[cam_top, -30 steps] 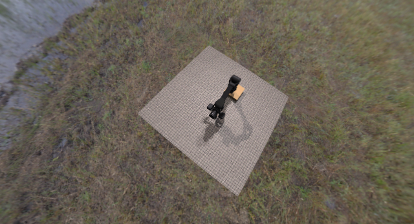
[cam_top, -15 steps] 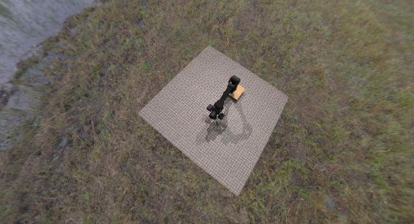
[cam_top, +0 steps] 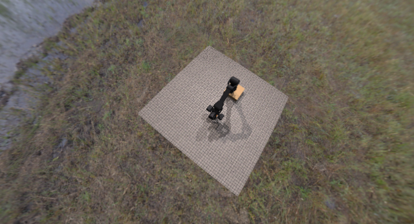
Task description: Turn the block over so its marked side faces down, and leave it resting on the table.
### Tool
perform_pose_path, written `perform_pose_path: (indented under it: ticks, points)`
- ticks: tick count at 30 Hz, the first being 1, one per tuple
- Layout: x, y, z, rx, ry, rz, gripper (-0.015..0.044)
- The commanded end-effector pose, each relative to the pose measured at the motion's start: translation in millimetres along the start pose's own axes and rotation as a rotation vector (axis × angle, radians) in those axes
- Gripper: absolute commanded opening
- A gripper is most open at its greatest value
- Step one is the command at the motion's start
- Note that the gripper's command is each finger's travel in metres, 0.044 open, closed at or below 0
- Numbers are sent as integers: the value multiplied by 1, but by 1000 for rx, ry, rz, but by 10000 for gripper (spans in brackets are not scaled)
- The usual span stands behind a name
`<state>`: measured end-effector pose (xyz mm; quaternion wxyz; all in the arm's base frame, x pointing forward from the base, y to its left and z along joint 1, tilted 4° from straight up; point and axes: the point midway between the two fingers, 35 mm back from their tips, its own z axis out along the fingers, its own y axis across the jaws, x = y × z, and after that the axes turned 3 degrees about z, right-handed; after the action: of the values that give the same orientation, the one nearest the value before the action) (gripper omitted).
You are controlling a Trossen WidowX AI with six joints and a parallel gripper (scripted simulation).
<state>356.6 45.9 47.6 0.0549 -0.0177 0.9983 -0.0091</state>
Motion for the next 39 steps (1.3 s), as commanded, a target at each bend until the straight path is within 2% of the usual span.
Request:
perform_pose_path:
  ticks: [1, 5, 27, 33, 39]
  points:
    - [4, 0, 7, -3, 15, -5, 414]
    - [4, 0, 7, -3, 15, -5, 309]
    - [4, 0, 7, -3, 15, -5, 162]
    - [3, 0, -22, -3, 15, -5, 5]
    - [2, 0, -22, -4, -8, -5, 0]
